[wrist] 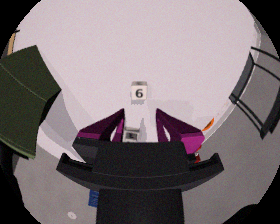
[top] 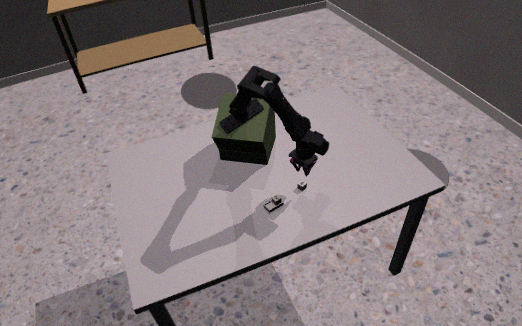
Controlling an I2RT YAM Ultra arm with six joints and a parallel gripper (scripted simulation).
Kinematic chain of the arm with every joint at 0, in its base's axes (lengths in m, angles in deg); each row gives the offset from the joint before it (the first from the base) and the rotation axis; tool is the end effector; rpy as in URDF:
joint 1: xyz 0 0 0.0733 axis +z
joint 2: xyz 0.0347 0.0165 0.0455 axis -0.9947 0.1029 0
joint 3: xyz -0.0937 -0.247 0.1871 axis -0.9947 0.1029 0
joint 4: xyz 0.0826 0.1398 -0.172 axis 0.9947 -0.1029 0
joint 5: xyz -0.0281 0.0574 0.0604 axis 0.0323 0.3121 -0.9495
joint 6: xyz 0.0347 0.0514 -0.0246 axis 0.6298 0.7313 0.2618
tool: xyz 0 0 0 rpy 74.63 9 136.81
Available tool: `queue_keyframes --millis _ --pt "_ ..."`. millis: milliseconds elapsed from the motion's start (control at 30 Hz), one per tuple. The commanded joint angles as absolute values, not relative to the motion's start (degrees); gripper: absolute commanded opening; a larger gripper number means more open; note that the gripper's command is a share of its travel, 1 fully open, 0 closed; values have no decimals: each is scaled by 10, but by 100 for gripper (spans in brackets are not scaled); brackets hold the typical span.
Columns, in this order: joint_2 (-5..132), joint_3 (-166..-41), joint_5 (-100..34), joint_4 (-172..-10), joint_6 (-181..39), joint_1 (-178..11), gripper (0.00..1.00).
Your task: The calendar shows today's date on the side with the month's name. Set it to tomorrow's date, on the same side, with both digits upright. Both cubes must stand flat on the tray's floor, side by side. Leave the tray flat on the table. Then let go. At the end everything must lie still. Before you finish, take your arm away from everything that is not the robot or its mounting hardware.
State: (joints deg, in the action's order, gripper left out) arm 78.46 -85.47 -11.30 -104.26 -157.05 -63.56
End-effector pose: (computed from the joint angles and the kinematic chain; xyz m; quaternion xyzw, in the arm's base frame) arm 0.3273 0.1023 0.1364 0.7754 -0.5943 0.2118 0.0253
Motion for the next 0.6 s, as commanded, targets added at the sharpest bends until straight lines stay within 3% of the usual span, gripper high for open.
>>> queue_keyframes --millis 0,567 --pt "783 -855 -114 -1042 -1571 -635 45" --pt "800 -853 -115 -1020 -1579 -642 45"
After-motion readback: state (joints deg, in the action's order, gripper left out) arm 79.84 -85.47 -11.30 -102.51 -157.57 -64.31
